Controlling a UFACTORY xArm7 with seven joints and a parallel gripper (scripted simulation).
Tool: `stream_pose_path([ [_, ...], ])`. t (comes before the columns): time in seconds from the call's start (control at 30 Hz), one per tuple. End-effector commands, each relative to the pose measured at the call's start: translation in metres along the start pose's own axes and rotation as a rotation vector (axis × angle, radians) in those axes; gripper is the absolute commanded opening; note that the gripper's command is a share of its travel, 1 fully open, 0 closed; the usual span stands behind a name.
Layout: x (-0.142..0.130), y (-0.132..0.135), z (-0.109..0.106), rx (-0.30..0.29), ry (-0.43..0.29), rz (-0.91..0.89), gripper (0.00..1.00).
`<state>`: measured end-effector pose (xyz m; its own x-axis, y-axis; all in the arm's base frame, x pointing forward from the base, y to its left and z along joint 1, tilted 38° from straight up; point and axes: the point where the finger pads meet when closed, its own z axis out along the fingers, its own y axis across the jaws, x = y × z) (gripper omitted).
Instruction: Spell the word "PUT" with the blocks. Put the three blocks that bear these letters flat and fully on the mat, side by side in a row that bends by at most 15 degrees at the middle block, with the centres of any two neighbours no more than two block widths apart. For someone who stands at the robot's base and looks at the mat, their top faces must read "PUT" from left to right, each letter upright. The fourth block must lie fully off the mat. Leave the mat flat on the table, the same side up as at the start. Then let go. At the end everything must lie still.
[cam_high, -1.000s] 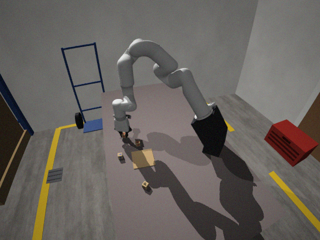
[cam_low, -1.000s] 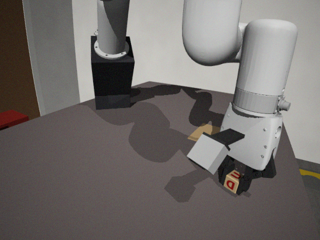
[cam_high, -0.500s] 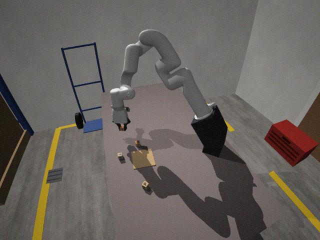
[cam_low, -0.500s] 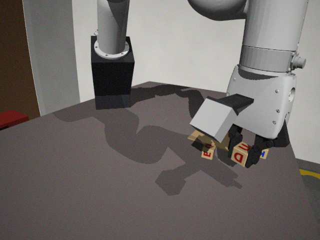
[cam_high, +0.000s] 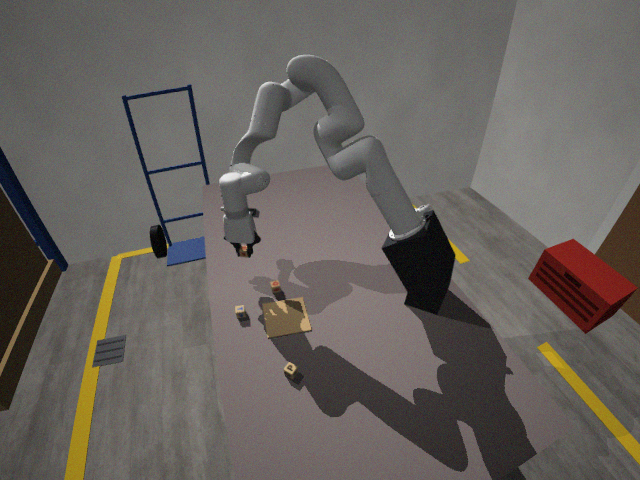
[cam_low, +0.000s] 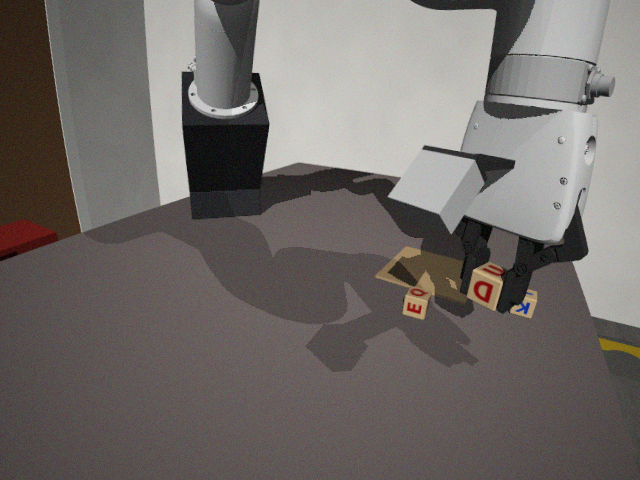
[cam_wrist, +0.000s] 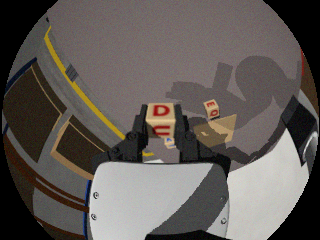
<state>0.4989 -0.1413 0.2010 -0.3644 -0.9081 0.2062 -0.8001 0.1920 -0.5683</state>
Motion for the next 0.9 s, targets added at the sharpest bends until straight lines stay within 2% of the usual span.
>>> stream_pose_path([
  [0.0, -0.001, -0.001, -0.001, 0.006, 0.0, -0.005, 0.27],
  [0.17, -0.006, -0.001, -0.004, 0.011, -0.004, -0.061, 0.27],
  [0.4, -0.023, 0.0, -0.013, 0.032, -0.017, -0.284, 0.27],
  [0.47, -0.023, 0.0, -0.013, 0.032, -0.017, -0.284, 0.27],
  [0.87, -0.055, 0.006, -0.029, 0.072, -0.023, -0.717, 0.27],
])
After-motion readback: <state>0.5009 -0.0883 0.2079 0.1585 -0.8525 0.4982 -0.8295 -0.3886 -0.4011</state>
